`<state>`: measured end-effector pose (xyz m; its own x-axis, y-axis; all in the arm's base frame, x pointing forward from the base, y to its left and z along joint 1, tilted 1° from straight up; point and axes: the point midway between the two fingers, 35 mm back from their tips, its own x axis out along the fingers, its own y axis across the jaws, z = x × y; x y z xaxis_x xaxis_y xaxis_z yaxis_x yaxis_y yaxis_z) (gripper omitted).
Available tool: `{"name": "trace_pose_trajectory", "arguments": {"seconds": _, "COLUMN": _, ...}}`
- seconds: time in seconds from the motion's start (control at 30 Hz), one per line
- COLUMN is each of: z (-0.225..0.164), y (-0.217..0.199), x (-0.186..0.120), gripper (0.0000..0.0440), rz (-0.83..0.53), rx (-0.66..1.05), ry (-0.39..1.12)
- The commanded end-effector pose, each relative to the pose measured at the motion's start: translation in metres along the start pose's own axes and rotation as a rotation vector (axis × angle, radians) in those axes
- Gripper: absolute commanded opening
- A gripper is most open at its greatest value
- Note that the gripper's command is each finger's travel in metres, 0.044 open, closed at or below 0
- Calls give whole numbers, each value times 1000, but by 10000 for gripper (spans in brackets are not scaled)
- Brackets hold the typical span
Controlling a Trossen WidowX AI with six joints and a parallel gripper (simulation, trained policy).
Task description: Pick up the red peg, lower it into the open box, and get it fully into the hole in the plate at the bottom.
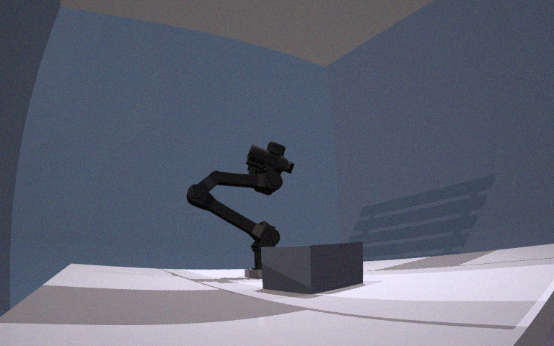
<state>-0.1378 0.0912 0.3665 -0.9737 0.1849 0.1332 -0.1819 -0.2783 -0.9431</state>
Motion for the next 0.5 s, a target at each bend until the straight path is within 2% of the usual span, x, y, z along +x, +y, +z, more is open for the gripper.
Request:
{"name": "trace_pose_trajectory", "arguments": {"seconds": 0.0, "z": -1, "y": -5, "x": 0, "gripper": 419, "rz": -26, "rx": 20, "ry": 8}}
{"name": "trace_pose_trajectory", "arguments": {"seconds": 0.07, "z": -4, "y": -13, "x": -1, "gripper": 440, "rz": -71, "rx": 70, "ry": 27}}
{"name": "trace_pose_trajectory", "arguments": {"seconds": 0.47, "z": -42, "y": -50, "x": -18, "gripper": 440, "rz": -323, "rx": 379, "ry": 152}}
